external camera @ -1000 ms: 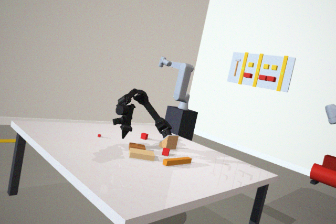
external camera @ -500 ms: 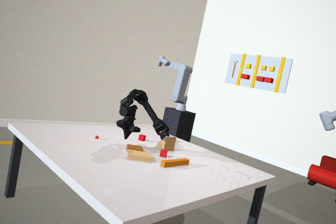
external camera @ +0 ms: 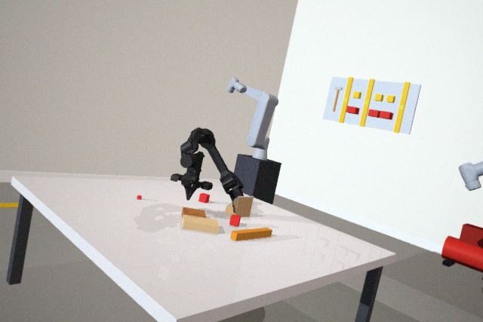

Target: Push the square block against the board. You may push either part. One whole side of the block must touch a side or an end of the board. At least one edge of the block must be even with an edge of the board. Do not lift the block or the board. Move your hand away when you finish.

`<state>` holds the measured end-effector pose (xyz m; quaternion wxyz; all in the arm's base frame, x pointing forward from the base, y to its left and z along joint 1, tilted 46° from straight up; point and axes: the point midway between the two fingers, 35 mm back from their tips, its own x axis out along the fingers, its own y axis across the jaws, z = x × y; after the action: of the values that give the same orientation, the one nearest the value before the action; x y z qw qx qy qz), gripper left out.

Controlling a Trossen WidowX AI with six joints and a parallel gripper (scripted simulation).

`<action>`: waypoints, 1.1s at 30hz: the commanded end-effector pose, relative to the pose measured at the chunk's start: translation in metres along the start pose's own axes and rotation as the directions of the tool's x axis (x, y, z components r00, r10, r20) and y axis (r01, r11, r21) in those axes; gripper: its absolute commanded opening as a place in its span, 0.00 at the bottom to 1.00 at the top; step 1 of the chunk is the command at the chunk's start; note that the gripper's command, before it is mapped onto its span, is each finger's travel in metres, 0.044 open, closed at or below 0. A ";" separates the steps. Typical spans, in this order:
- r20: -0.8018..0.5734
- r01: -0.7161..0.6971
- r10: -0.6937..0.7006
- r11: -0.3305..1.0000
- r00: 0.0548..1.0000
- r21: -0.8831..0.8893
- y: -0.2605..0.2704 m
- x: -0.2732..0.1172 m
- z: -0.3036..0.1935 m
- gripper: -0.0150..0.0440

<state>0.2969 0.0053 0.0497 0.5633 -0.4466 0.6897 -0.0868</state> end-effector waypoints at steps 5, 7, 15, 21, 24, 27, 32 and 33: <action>0.000 -0.007 0.007 0.966 1.000 -0.258 0.011 0.002 -0.022 0.25; -0.001 -0.007 0.007 0.946 1.000 -0.325 0.014 0.003 -0.027 0.25; -0.003 -0.008 0.008 0.899 1.000 -0.437 0.019 0.004 -0.037 0.25; -0.004 -0.006 0.005 0.899 1.000 -0.437 0.019 0.059 -0.039 0.25; -0.004 -0.006 0.005 0.899 1.000 -0.437 0.019 0.059 -0.039 0.25; -0.004 -0.006 0.005 0.899 1.000 -0.437 0.019 0.059 -0.037 0.25; -0.004 -0.006 0.005 0.900 1.000 -0.437 0.022 0.059 -0.032 0.25; -0.003 -0.006 0.005 0.900 1.000 -0.437 0.022 0.059 -0.030 0.25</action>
<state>0.2590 -0.0371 0.0083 0.4506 -0.5583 0.6929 0.0721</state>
